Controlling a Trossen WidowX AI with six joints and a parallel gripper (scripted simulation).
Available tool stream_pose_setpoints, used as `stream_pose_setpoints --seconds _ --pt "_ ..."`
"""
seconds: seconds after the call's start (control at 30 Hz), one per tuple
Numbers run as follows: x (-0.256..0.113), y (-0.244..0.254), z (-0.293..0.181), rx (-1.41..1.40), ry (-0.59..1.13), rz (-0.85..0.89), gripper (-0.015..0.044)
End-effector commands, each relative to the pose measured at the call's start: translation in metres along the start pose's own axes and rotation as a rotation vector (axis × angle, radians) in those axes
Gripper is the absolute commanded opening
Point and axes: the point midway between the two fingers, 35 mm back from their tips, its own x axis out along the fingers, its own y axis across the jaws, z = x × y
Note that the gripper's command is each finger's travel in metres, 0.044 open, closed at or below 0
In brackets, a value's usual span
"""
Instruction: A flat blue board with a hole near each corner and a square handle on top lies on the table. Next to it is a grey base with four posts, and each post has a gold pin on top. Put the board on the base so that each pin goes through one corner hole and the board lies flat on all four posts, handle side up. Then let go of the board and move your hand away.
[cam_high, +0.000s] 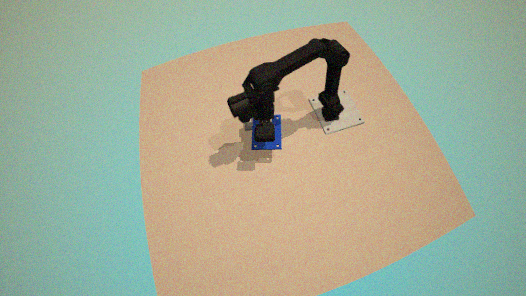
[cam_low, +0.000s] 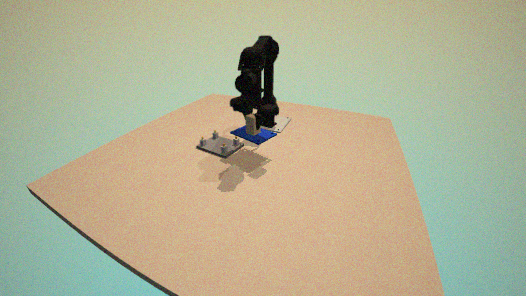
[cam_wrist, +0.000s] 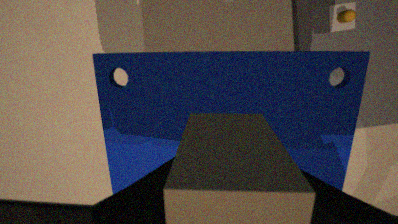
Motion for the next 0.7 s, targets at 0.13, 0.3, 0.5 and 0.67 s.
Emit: stream_pose_setpoints --seconds 0.13,0.3,0.5,0.67 --pt "-0.001 -0.018 0.011 -0.02 -0.001 0.002 0.0" --pt "-0.001 -0.029 0.016 -0.032 -0.001 0.001 0.0" --pt "-0.001 -0.043 0.023 -0.047 -0.001 0.0 0.0" --pt "-0.001 -0.055 0.027 -0.06 -0.002 -0.001 0.0"
